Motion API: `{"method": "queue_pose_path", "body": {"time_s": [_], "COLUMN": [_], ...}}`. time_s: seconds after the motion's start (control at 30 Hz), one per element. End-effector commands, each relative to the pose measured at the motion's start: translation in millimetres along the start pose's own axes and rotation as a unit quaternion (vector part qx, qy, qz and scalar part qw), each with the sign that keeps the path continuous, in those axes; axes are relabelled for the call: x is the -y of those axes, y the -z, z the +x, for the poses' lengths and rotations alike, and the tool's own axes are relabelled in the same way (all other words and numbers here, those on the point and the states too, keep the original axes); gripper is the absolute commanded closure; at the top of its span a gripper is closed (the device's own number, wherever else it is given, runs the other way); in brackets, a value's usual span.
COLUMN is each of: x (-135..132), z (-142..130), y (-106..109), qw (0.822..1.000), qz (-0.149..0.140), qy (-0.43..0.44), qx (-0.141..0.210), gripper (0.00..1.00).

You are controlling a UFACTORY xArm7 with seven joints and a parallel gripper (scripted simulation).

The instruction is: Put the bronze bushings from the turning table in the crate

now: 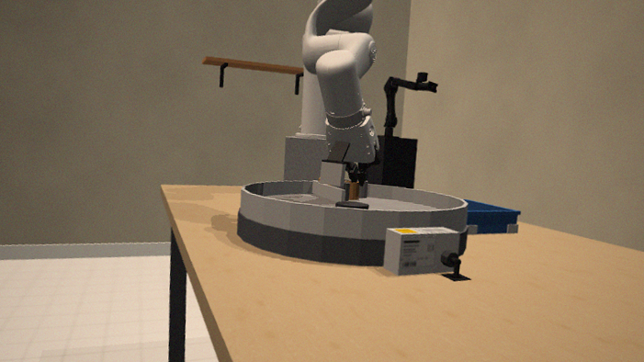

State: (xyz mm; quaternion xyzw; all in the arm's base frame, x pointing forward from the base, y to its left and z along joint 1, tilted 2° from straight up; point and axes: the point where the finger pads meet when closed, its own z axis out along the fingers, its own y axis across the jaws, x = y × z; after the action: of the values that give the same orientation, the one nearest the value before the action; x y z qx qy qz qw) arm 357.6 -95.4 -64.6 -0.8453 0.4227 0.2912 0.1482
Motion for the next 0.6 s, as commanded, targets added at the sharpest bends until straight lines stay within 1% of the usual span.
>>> {"method": "queue_pose_path", "body": {"time_s": [0.0, 0.23, 0.27, 0.57], "x": [1.0, 1.0, 1.0, 1.0], "z": [1.4, 1.4, 1.4, 1.4], "y": [1.1, 1.1, 1.1, 1.1], "qw": [1.0, 1.0, 1.0, 1.0], "qz": [0.001, 0.001, 0.001, 0.001], "qy": [0.001, 0.001, 0.001, 0.001], "qx": [-0.002, -0.002, -0.002, -0.002], "gripper": [0.89, 0.89, 1.0, 1.0]}}
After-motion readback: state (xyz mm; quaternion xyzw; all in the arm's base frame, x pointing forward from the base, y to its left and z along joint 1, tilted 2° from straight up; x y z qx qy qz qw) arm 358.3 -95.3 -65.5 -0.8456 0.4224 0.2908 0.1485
